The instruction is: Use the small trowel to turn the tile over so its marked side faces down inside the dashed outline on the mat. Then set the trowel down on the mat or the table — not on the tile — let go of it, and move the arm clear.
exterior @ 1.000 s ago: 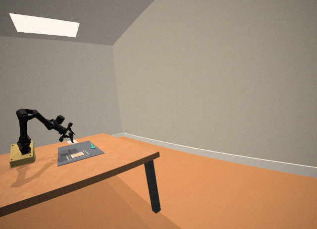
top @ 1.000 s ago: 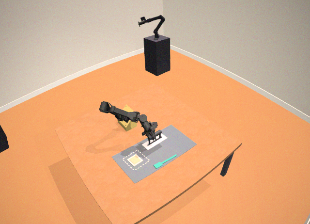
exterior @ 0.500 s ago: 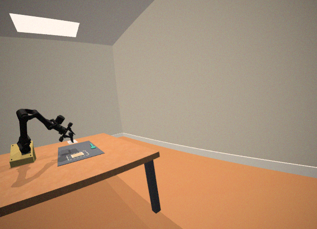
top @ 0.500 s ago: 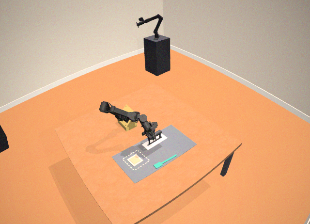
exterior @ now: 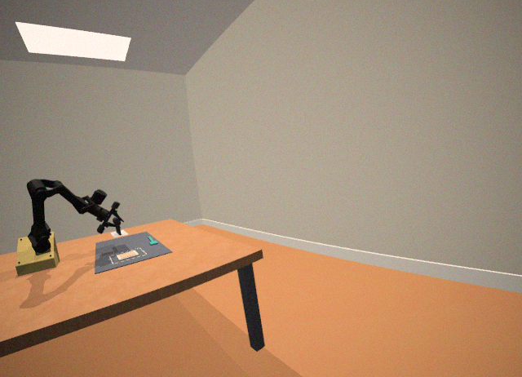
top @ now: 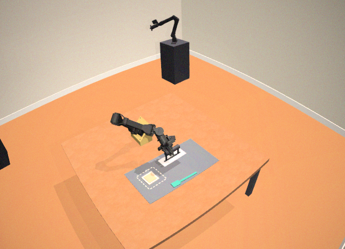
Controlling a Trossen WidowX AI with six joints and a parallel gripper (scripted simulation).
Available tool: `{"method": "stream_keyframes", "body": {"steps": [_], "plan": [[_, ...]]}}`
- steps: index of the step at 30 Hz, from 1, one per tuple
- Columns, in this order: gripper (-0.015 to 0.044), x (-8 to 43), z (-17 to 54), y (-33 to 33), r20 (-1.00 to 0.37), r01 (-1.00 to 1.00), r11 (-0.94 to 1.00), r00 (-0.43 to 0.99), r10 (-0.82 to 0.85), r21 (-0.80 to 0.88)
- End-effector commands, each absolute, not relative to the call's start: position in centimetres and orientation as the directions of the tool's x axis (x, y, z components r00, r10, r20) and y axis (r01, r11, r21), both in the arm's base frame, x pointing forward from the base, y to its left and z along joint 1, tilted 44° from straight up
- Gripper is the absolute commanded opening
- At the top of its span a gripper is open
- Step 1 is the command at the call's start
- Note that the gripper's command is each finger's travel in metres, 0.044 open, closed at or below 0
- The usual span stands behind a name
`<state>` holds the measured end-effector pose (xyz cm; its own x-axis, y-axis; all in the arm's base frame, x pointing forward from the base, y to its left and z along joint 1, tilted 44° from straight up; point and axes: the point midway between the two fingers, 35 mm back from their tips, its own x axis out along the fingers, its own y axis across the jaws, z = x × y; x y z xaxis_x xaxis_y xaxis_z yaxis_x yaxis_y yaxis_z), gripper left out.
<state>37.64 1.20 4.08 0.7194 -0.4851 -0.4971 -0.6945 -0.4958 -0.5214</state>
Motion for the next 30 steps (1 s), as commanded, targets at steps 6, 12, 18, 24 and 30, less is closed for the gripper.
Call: {"method": "stream_keyframes", "body": {"steps": [6, 12, 18, 24, 30], "plan": [[0.0, 37.6, 2.1, 2.6, -0.519, -0.729, -0.435, 0.683, -0.514, -0.528], [0.0, 37.4, -0.2, 4.3, -0.53, -0.754, -0.377, 0.651, -0.544, -0.539], [0.0, 36.9, -2.3, 6.1, -0.528, -0.764, -0.327, 0.628, -0.571, -0.556], [0.0, 36.2, -4.3, 7.4, -0.507, -0.766, -0.291, 0.61, -0.608, -0.572], [0.0, 35.5, -6.2, 8.7, -0.471, -0.756, -0.271, 0.603, -0.644, -0.596]]}}
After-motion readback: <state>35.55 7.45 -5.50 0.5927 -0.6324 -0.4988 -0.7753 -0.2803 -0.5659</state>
